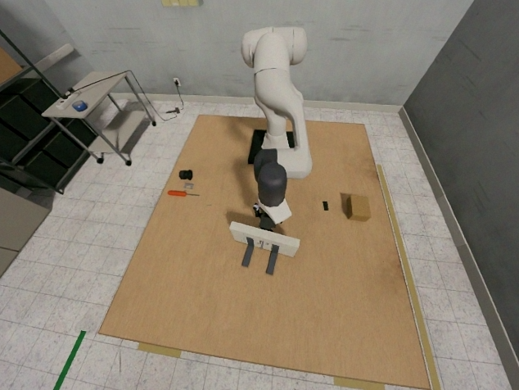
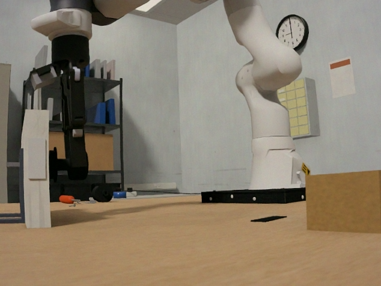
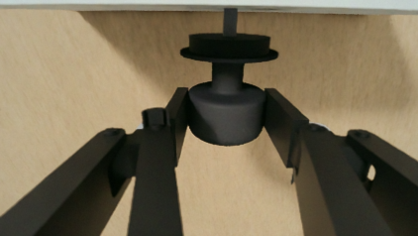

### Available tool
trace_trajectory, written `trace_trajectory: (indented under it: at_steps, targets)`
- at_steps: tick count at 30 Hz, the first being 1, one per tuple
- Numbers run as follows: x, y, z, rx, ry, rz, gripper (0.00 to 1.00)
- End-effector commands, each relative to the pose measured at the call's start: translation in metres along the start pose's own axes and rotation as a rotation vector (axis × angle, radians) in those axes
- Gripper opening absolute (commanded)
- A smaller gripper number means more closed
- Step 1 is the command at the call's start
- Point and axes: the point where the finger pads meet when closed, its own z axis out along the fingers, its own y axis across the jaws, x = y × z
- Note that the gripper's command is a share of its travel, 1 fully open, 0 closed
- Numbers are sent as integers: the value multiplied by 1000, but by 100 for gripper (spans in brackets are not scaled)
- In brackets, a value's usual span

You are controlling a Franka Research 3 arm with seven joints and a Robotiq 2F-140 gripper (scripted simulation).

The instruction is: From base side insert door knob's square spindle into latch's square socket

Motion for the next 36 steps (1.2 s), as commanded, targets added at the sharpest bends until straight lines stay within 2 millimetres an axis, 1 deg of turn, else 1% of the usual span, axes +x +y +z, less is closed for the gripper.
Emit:
trace_trajectory:
  at_steps: [1, 36]
  targets:
    - [3, 1, -3, -2, 6, 4, 42]
    - [9, 1, -4, -2, 6, 4, 42]
